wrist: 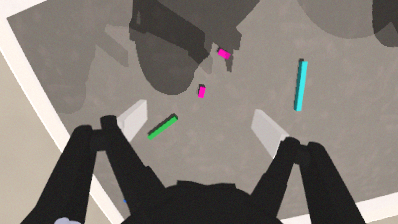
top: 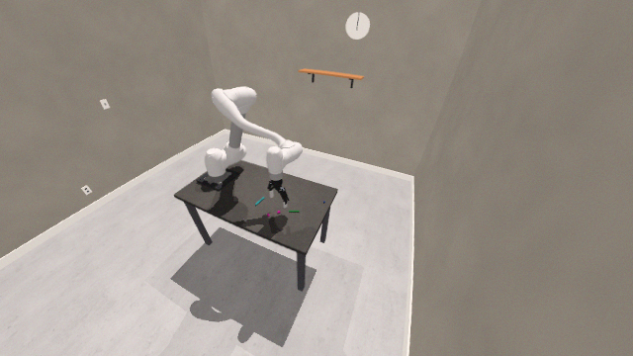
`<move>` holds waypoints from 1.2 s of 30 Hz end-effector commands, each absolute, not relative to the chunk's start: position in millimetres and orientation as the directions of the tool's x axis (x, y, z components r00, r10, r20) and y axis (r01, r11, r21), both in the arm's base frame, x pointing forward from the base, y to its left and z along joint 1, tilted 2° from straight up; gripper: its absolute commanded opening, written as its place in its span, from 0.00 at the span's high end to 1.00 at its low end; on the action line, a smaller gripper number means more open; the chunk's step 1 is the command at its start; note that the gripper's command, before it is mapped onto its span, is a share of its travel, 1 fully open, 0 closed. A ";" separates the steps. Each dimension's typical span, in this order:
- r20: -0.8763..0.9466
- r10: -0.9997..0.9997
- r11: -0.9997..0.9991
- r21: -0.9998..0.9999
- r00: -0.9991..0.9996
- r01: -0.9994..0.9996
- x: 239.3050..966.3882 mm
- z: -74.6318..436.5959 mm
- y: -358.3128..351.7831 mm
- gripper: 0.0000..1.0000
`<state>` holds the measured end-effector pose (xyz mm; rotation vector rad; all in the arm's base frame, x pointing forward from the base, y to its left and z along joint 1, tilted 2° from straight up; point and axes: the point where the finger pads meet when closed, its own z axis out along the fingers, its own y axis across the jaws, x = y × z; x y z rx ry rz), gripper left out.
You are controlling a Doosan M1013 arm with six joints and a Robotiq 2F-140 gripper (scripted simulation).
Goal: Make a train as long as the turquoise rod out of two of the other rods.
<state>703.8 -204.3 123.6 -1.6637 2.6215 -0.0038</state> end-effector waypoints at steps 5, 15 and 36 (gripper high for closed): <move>-0.024 -0.994 0.110 -0.031 -0.110 -0.993 718.7 122.1 -199.4 0.00; -0.011 -0.967 -0.256 -0.037 0.256 -0.966 735.4 119.9 -193.3 0.00; 0.020 -0.465 -0.885 -0.033 0.885 -0.464 772.3 114.0 -177.8 0.00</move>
